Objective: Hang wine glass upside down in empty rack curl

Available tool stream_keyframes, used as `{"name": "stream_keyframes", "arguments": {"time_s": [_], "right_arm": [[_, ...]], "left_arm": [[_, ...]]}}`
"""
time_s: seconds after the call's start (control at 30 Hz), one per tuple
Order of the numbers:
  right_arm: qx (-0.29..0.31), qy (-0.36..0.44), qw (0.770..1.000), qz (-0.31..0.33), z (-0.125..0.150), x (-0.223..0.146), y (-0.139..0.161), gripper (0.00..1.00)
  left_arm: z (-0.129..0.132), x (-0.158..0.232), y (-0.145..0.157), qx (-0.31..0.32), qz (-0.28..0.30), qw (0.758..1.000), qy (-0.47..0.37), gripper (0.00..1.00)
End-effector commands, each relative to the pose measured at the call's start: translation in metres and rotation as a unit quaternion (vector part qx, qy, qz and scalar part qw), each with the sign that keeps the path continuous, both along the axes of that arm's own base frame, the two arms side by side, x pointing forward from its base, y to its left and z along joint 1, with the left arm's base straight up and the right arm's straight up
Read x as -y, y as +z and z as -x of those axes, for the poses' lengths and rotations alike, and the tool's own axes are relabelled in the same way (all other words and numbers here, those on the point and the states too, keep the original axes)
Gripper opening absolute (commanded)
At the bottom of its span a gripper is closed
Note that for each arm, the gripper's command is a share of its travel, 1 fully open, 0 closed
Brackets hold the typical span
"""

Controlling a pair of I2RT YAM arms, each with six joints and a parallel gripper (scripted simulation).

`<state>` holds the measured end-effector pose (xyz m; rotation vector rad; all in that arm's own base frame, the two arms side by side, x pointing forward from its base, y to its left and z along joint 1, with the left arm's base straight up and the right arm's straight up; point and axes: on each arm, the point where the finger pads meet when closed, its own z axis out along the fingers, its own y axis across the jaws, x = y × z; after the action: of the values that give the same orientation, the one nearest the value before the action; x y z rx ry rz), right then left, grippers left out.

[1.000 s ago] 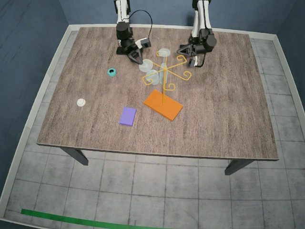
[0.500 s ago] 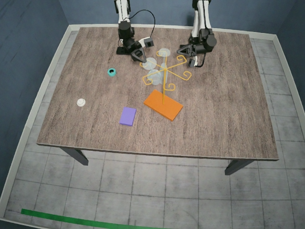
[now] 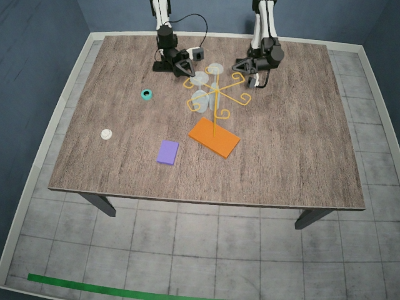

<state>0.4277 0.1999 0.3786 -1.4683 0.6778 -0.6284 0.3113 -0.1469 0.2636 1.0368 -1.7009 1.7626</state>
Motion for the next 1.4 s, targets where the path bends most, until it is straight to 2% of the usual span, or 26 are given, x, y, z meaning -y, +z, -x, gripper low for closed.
{"name": "stream_keyframes", "arguments": {"time_s": [0.0, 0.13, 0.2, 0.47, 1.1, 1.23, 1.37], "right_arm": [[0.051, 0.010, 0.999, 0.003, 0.013, -0.003, 0.020, 0.00], [0.053, 0.010, 0.999, 0.002, 0.015, -0.004, 0.021, 0.00], [0.053, 0.010, 0.998, -0.010, 0.016, -0.003, 0.032, 0.00], [0.045, 0.000, 0.999, -0.007, 0.009, 0.001, 0.025, 0.00], [0.042, 0.004, 0.999, 0.004, 0.010, 0.002, 0.013, 0.00], [0.058, 0.004, 0.998, 0.003, 0.013, 0.004, 0.025, 0.00], [0.056, 0.004, 0.998, 0.007, 0.013, 0.006, 0.020, 0.00]], "left_arm": [[-0.002, -0.002, 0.011, 0.019, -0.001, 1.000, -0.001, 0.18], [-0.002, -0.002, 0.011, 0.019, -0.001, 1.000, -0.001, 0.18], [-0.002, -0.002, 0.011, 0.019, -0.001, 1.000, -0.001, 0.18], [0.002, 0.002, -0.006, -0.006, -0.002, 1.000, 0.000, 0.18], [0.000, -0.001, -0.003, -0.002, -0.002, 1.000, 0.003, 0.18], [0.000, -0.001, -0.003, -0.002, -0.002, 1.000, 0.003, 0.18], [0.000, -0.001, -0.003, -0.002, -0.002, 1.000, 0.003, 0.18]]}}
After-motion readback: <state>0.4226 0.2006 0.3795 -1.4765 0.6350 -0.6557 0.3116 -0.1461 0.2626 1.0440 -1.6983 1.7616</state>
